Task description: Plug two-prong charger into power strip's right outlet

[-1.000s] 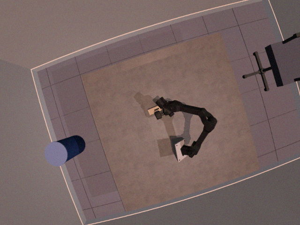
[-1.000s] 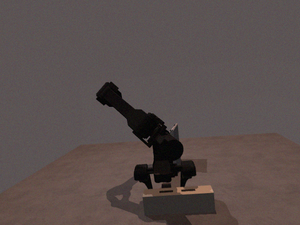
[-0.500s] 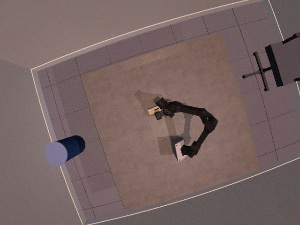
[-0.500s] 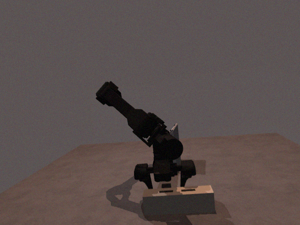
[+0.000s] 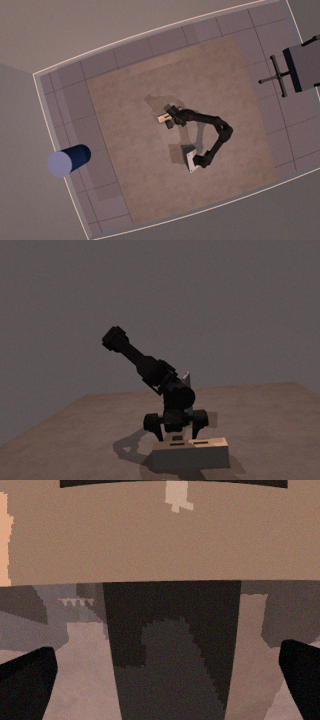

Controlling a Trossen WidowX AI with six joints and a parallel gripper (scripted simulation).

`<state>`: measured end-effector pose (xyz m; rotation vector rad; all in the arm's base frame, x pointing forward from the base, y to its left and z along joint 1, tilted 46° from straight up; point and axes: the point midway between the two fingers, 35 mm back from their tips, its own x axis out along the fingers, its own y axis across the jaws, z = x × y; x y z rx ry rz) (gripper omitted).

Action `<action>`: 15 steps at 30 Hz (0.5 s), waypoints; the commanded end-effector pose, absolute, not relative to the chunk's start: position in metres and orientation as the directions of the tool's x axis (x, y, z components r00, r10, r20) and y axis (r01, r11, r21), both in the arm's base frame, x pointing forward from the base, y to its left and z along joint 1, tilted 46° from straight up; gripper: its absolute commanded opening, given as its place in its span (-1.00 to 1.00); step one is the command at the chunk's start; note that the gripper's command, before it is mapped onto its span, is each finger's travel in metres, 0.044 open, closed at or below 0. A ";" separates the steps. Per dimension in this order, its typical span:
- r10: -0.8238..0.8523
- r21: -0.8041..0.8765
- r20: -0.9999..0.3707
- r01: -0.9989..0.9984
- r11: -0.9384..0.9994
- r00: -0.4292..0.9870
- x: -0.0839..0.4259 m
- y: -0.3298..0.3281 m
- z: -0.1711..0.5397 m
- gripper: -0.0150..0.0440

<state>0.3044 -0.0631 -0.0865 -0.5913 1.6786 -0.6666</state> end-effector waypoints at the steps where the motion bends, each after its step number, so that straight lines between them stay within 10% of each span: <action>1: -0.696 -0.705 -0.690 -0.030 0.708 -0.198 0.299 -0.063 -0.087 1.00; 15: -0.696 -0.705 -0.690 -0.031 0.708 -0.199 0.284 -0.061 -0.085 1.00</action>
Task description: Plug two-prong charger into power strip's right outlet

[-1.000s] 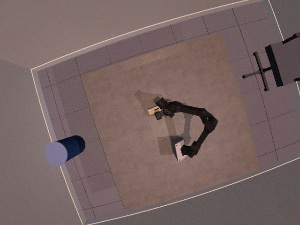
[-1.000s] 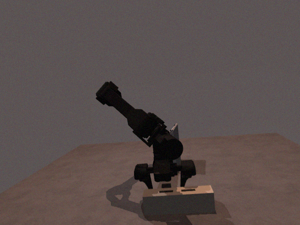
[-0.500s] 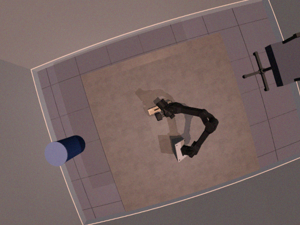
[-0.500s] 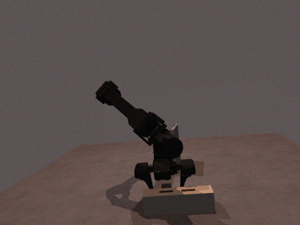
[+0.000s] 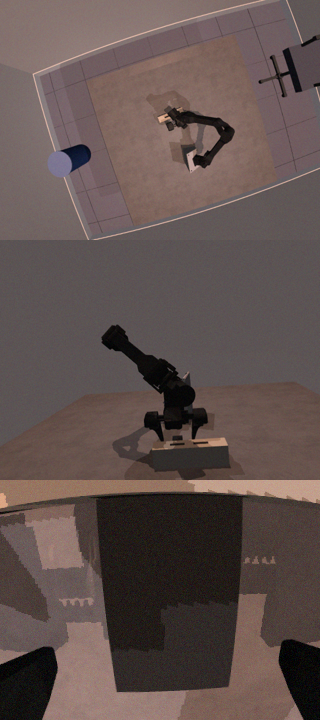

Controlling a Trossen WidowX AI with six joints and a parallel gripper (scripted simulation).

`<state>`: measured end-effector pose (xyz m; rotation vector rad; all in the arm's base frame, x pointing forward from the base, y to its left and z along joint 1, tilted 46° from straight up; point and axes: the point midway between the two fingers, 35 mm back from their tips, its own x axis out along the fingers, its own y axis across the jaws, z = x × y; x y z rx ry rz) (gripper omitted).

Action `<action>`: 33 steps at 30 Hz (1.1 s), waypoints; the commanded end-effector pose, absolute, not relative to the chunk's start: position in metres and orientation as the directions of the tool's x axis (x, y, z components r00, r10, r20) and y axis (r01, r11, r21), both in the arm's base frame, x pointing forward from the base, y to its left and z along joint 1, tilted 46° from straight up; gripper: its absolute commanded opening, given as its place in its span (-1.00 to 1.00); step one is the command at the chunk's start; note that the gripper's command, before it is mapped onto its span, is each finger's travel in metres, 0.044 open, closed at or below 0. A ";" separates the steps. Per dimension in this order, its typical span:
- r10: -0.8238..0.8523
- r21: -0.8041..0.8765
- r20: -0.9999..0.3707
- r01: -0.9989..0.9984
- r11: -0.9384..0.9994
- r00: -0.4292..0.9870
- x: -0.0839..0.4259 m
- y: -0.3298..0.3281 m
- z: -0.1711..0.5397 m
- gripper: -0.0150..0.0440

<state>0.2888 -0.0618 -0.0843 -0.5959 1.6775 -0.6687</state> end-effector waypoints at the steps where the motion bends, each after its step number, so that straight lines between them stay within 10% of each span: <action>1: -0.696 -0.705 -0.690 -0.031 0.708 -0.199 0.283 -0.061 -0.085 1.00; 33: -0.705 -0.705 -0.704 -0.038 0.708 -0.084 0.264 -0.050 -0.074 1.00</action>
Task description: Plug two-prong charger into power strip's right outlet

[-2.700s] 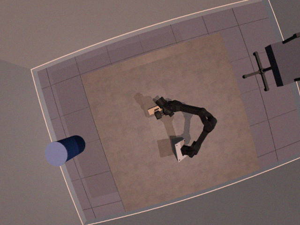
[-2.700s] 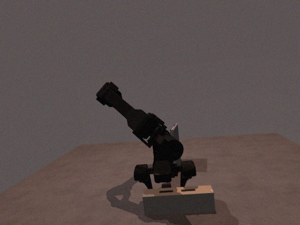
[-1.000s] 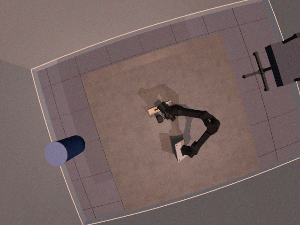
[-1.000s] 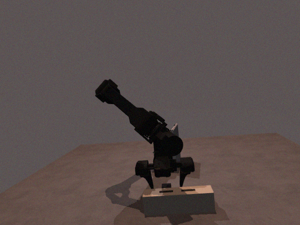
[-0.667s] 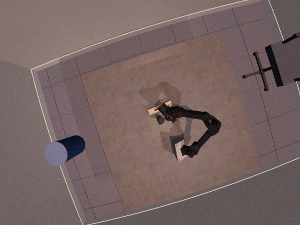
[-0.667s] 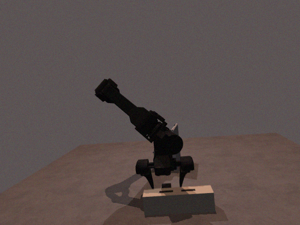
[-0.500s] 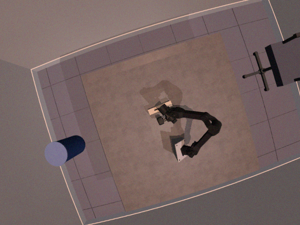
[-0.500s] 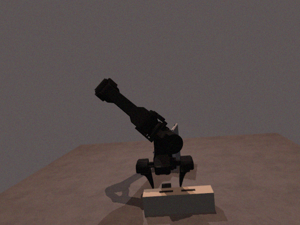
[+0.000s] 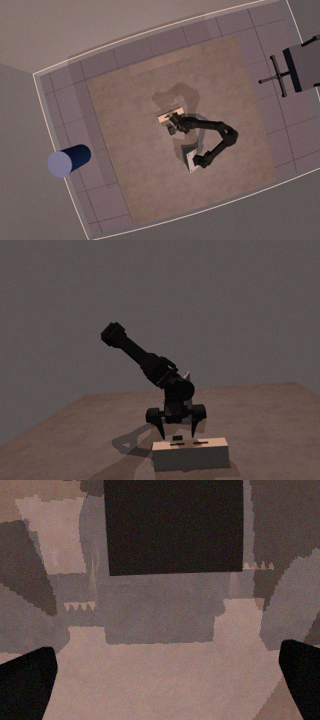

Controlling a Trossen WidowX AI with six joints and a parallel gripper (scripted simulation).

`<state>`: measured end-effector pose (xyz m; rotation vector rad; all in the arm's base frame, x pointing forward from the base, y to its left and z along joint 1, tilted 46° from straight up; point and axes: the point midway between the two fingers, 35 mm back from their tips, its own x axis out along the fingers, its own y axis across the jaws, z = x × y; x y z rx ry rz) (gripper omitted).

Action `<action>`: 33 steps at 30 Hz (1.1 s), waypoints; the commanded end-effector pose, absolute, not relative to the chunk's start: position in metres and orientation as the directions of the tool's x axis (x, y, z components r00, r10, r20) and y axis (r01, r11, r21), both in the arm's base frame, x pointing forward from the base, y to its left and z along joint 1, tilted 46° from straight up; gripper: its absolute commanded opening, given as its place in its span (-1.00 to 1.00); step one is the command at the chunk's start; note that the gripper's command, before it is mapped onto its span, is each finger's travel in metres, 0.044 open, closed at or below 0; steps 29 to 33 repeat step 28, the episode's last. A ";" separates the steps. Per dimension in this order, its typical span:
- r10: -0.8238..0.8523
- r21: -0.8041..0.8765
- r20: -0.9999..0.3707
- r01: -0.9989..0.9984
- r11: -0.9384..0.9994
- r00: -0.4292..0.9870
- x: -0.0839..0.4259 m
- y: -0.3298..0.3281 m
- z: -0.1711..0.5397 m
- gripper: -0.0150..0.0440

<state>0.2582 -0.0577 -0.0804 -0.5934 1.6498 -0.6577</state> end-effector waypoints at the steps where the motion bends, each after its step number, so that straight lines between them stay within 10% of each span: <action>1: -0.705 -0.704 -0.710 -0.040 0.709 -0.007 0.269 -0.044 -0.069 1.00; 7: -0.642 -0.703 -0.667 -0.034 0.710 0.378 0.284 -0.007 -0.033 1.00; 33: -0.639 -0.703 -0.664 -0.033 0.710 0.389 0.284 -0.006 -0.031 1.00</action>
